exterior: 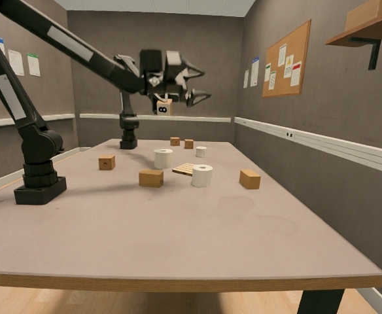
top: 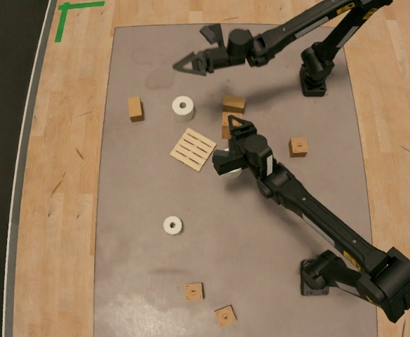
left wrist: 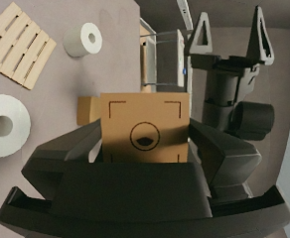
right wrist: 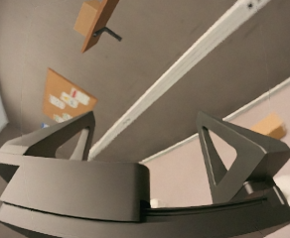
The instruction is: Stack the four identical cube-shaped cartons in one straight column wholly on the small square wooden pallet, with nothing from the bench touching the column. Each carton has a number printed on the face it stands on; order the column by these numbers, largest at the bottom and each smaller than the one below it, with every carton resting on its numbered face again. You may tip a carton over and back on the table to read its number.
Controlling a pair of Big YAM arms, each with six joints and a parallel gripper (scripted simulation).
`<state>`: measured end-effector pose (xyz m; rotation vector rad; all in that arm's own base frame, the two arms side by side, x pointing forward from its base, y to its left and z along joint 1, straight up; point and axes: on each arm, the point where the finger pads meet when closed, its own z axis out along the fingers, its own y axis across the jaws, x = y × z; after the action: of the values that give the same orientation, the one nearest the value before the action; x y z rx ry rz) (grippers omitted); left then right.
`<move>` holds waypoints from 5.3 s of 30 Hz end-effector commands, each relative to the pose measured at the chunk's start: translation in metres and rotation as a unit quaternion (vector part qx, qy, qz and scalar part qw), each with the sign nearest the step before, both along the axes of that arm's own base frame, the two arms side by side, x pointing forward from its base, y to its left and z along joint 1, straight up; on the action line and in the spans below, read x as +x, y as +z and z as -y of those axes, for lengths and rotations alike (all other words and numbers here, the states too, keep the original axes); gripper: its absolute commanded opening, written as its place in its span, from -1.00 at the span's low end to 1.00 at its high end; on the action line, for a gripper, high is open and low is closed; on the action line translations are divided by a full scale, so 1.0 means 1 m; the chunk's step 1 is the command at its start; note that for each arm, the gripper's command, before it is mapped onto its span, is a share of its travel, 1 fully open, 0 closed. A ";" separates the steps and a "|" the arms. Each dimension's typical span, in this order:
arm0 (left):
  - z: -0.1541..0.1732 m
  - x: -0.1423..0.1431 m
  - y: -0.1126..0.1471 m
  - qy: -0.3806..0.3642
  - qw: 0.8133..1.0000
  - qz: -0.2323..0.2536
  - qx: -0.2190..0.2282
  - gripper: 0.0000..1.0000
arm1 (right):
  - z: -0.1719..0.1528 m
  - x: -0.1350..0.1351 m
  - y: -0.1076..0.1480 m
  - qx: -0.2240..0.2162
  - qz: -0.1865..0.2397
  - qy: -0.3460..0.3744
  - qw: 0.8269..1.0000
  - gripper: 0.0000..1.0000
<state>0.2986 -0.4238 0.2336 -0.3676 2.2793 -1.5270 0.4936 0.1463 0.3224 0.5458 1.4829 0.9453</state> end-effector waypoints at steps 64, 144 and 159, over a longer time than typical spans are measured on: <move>0.008 0.007 0.026 0.001 1.000 0.014 -0.020 0.00 | -0.096 -0.167 -0.096 0.444 -0.099 0.198 0.868 1.00; -0.263 0.088 -0.133 0.002 0.999 0.045 0.000 0.00 | 0.150 0.021 0.192 -0.463 0.040 -0.132 0.875 1.00; -0.267 0.081 -0.135 -0.014 0.999 0.030 0.019 0.00 | 0.146 0.024 0.195 -0.453 0.044 -0.131 0.881 1.00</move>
<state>0.3657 -0.1496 0.0787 -0.3976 2.2986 -1.5189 0.5184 -0.0011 0.4715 0.0133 1.6042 0.0086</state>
